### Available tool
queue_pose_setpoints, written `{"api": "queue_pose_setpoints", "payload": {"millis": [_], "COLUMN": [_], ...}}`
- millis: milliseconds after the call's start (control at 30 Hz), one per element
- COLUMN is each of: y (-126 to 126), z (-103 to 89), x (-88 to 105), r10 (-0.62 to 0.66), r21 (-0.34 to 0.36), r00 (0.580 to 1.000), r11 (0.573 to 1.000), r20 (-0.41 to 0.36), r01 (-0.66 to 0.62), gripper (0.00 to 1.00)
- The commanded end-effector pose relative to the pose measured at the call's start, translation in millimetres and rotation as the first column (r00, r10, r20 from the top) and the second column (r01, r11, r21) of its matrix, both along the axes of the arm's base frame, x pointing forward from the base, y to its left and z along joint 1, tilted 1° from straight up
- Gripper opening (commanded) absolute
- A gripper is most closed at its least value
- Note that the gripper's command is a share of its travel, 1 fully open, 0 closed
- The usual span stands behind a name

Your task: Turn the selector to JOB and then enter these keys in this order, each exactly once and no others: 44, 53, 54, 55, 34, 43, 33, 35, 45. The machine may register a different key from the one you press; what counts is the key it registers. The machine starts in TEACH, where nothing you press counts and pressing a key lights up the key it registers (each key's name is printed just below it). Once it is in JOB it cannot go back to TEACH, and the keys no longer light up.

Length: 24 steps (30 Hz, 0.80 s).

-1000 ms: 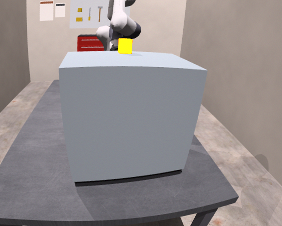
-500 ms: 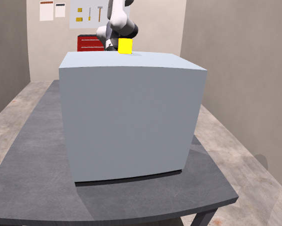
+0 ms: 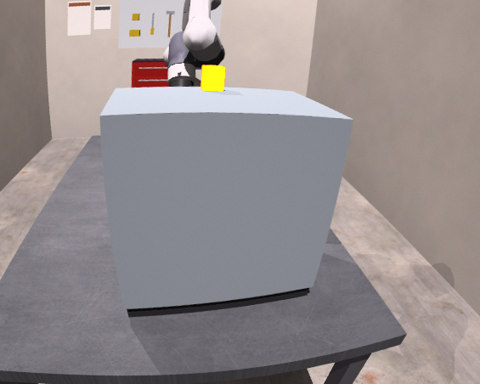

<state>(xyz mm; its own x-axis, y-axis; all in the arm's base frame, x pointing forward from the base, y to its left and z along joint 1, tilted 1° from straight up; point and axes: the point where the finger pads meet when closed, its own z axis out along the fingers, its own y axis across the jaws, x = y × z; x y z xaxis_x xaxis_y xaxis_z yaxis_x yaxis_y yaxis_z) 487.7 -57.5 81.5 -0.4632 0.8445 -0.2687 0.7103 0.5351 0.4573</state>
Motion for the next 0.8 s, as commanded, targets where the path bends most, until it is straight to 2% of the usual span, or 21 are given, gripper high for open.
{"api": "queue_pose_setpoints", "payload": {"millis": [0,200,433,500,533,767], "y": [-8.5,-23.2,-39.6,-39.6,-45.3,-60.6], "z": [2.3,3.8,5.4,5.4,6.0,7.6], "x": [2.9,3.1,3.2,3.2,3.3,3.5], "r10": [0.150,0.268,0.395,0.395,0.437,0.543], "r21": [-0.074,-0.149,-0.230,-0.230,-0.257,-0.325], "r00": [0.989,0.963,0.918,0.918,0.898,0.836], "r11": [0.986,0.952,0.891,0.891,0.864,0.779], "r20": [0.000,-0.011,-0.033,-0.033,-0.044,-0.078], "r01": [-0.149,-0.267,-0.392,-0.392,-0.433,-0.536], "gripper": [0.10,0.10,0.10,0.10,0.10,0.10]}}
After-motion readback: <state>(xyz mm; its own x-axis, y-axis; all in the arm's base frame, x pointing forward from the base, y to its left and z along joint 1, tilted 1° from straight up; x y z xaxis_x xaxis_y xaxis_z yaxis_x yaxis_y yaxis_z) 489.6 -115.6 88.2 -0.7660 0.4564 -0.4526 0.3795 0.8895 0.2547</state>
